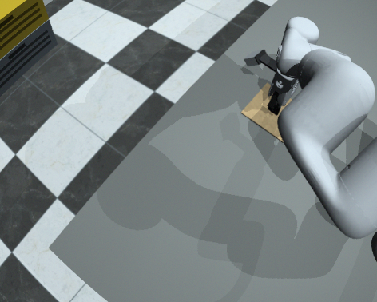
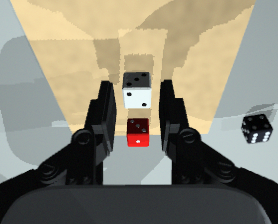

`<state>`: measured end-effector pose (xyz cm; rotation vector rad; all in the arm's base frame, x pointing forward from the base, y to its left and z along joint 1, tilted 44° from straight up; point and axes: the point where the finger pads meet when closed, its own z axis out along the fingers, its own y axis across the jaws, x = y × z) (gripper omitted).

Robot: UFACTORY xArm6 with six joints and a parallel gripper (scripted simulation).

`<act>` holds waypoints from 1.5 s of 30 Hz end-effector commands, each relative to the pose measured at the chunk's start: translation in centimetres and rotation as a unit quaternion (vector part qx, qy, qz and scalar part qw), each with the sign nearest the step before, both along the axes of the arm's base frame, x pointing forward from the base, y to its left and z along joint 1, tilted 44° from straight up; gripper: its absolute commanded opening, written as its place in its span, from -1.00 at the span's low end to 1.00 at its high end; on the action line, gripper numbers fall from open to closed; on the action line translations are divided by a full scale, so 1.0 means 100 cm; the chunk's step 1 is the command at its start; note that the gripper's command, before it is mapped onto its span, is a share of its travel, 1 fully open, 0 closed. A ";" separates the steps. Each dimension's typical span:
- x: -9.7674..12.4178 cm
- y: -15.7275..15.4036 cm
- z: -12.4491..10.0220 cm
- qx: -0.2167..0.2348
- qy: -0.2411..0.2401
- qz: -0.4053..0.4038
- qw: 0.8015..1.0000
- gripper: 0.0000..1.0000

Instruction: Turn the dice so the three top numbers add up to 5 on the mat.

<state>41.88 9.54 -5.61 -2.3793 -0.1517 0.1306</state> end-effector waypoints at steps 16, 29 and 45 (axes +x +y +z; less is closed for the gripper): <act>0.012 -0.052 0.055 0.000 -0.002 -0.001 1.000 -0.28; 0.012 -0.052 0.056 0.000 -0.002 -0.001 1.000 1.00; 0.012 -0.052 0.056 0.000 -0.002 0.000 1.000 1.00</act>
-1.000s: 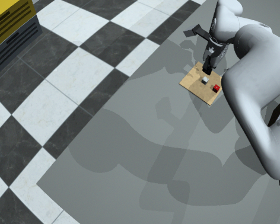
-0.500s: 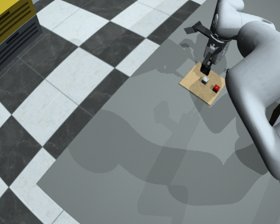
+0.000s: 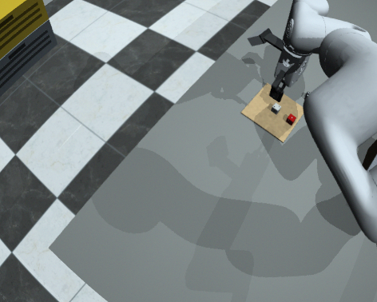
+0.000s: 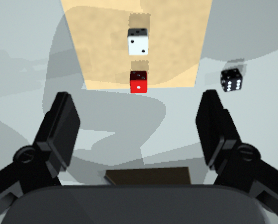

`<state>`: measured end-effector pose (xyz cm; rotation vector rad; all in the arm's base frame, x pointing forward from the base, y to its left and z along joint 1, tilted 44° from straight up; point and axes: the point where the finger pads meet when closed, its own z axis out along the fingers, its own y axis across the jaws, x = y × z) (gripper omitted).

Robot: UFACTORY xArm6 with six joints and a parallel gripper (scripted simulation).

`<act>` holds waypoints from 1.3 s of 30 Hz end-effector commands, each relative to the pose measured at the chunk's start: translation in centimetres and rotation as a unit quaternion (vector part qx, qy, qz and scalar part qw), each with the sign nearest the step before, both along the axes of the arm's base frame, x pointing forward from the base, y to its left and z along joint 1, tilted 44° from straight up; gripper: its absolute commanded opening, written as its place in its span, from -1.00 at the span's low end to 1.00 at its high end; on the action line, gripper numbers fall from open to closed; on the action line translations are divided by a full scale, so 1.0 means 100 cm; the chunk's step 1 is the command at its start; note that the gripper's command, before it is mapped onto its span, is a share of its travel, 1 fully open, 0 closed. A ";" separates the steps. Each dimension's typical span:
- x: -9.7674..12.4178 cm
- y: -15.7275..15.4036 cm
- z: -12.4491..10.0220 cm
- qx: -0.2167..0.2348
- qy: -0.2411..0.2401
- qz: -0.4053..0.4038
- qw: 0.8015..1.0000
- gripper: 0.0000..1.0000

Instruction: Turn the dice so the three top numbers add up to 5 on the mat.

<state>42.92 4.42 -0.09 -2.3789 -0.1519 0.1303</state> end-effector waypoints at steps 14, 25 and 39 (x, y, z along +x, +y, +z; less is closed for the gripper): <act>0.001 -0.003 -0.001 0.006 -0.038 0.038 0.999 1.00; -0.001 -0.008 -0.007 0.025 -0.130 0.137 0.982 1.00; -0.004 -0.015 -0.014 0.049 -0.254 0.269 0.928 1.00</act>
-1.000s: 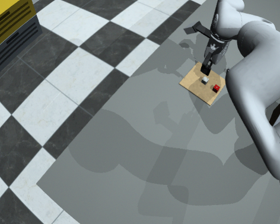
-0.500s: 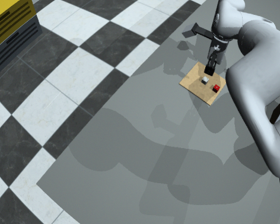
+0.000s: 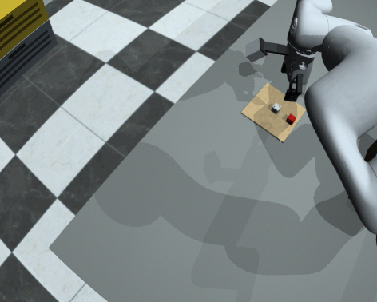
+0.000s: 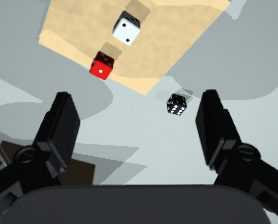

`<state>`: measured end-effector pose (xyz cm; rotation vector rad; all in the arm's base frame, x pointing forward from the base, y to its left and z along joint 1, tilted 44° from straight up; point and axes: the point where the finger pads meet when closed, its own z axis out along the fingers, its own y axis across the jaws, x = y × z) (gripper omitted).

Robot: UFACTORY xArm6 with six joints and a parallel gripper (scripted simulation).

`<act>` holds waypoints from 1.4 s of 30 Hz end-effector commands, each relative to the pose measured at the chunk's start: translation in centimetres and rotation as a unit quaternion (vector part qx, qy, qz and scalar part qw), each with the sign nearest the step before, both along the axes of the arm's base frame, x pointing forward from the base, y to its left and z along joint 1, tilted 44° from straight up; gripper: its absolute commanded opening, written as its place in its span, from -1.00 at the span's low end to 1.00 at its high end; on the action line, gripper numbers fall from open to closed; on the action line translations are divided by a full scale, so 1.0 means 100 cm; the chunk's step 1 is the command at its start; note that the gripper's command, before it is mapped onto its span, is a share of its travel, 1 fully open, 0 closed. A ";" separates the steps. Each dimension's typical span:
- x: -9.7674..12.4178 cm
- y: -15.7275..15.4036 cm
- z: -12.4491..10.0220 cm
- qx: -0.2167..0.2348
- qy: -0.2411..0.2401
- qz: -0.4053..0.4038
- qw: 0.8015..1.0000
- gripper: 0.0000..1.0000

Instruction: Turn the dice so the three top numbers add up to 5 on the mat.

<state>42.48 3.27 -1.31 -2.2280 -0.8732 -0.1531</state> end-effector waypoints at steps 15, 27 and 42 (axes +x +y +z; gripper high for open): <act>-0.003 -0.010 -0.009 0.038 -0.179 0.186 0.965 1.00; -0.005 -0.016 -0.015 0.058 -0.277 0.293 0.913 1.00; -0.009 -0.022 -0.023 0.081 -0.392 0.418 0.816 1.00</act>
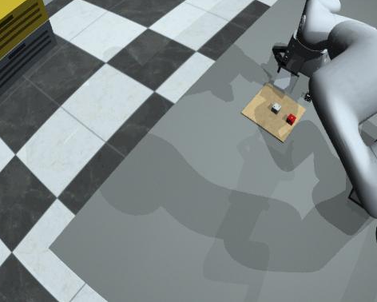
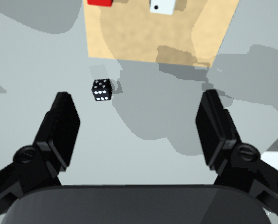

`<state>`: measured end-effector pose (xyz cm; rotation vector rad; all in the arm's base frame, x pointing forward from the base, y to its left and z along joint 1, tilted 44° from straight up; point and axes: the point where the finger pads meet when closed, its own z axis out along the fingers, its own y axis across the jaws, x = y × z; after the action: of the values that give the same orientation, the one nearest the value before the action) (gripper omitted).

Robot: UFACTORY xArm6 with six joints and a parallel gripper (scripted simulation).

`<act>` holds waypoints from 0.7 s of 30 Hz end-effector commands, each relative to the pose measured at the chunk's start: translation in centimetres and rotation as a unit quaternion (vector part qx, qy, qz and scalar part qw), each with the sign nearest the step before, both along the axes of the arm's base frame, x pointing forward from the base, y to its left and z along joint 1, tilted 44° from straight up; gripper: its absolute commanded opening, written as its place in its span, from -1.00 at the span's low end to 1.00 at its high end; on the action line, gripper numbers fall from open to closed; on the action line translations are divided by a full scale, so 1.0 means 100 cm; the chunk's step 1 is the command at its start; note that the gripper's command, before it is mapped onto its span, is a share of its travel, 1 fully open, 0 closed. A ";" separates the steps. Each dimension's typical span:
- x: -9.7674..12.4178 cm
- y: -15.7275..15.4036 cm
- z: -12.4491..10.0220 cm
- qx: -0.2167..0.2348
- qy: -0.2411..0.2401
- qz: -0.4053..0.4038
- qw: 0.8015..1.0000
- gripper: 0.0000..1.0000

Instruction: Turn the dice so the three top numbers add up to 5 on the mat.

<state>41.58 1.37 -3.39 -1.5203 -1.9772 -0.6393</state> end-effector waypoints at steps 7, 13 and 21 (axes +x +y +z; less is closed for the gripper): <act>-0.002 -0.006 -0.005 0.024 -0.113 0.115 0.987 1.00; -0.003 -0.009 -0.008 0.033 -0.154 0.159 0.975 1.00; -0.005 -0.013 -0.012 0.049 -0.236 0.249 0.938 1.00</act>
<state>41.04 0.42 -4.46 -0.9508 -2.4158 -0.8542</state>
